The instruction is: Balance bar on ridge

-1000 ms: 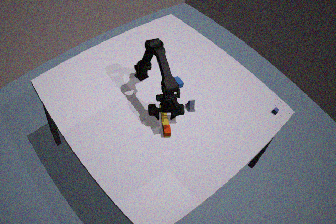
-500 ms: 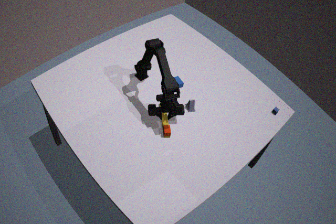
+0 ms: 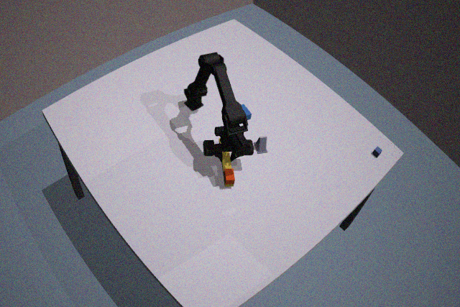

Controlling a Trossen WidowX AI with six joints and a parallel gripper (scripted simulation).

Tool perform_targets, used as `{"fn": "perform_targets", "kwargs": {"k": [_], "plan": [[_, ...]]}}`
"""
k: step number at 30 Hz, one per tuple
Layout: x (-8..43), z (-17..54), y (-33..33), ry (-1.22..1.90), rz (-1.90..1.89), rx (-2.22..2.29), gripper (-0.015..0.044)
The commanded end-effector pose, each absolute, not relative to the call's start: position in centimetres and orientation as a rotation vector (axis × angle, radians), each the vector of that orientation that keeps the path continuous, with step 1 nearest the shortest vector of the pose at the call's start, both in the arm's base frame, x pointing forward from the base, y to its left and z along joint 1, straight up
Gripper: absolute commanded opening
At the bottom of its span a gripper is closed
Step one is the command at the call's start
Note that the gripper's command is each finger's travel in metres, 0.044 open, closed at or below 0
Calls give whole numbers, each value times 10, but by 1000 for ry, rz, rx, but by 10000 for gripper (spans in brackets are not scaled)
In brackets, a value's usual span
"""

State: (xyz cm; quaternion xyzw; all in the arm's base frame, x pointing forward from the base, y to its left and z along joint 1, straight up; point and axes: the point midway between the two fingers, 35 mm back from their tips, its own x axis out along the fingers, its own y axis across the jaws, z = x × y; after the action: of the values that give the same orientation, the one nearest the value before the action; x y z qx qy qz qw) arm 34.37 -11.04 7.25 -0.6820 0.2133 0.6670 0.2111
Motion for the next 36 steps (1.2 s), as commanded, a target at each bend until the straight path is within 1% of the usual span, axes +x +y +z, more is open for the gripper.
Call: {"fn": "perform_targets", "kwargs": {"k": [1,36], "plan": [[346,86,-111,591,1840,-1909,0],[339,171,-108,586,1842,-1910,0]]}}
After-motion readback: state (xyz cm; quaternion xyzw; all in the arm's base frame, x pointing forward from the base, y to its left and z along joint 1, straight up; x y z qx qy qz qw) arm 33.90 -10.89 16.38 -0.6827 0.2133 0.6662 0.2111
